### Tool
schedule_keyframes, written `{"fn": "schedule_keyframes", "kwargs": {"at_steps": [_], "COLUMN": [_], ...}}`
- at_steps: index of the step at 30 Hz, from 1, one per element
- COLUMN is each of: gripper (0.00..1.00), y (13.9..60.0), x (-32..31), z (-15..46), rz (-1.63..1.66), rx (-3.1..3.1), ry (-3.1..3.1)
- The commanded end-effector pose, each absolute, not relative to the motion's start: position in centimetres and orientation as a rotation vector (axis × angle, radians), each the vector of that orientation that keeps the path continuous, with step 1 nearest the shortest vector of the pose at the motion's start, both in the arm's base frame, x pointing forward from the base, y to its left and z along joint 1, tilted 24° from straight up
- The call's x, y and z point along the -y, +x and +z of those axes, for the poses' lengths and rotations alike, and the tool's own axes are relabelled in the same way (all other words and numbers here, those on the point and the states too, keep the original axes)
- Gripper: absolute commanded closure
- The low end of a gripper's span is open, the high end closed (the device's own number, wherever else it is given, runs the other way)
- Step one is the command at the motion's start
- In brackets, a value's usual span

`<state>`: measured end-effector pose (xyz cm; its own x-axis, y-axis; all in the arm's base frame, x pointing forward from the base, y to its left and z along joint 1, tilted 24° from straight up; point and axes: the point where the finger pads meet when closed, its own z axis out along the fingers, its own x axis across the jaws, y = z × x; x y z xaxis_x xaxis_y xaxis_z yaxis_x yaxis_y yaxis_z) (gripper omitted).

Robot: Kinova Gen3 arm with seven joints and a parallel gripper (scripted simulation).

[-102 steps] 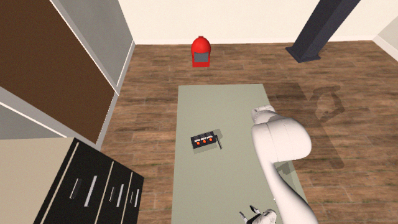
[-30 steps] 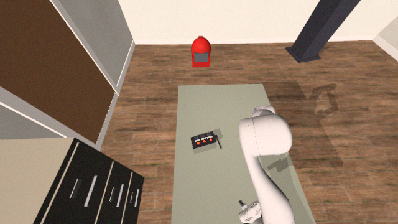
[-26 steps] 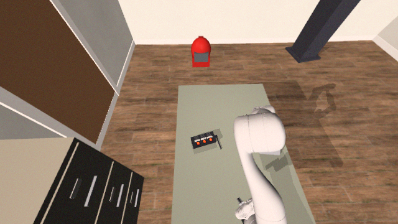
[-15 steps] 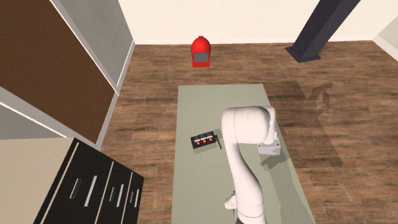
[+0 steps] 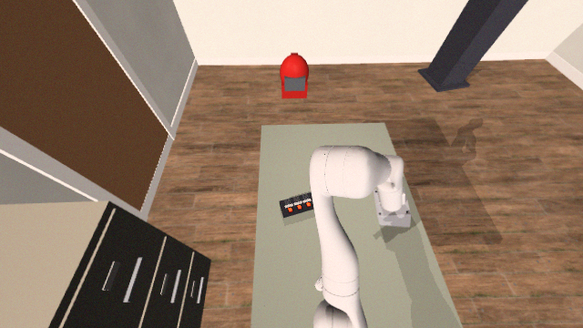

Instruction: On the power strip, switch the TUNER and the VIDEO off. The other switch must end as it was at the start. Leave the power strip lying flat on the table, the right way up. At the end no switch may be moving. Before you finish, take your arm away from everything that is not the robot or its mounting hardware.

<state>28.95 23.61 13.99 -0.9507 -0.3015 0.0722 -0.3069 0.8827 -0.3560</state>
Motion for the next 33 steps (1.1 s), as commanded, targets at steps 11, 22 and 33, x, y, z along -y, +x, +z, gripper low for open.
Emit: {"fn": "schedule_keyframes", "kwargs": {"at_steps": [11,22,33], "gripper": [1.0,1.0,1.0], "y": [28.9,29.1,29.1], "x": [-23.1,-22.2,-21.7], "z": [13.8,13.7,13.6], "rz": [0.544,0.5,0.479], "rx": [3.02,3.0,2.989], "ry": [0.491,0.501,0.506]}}
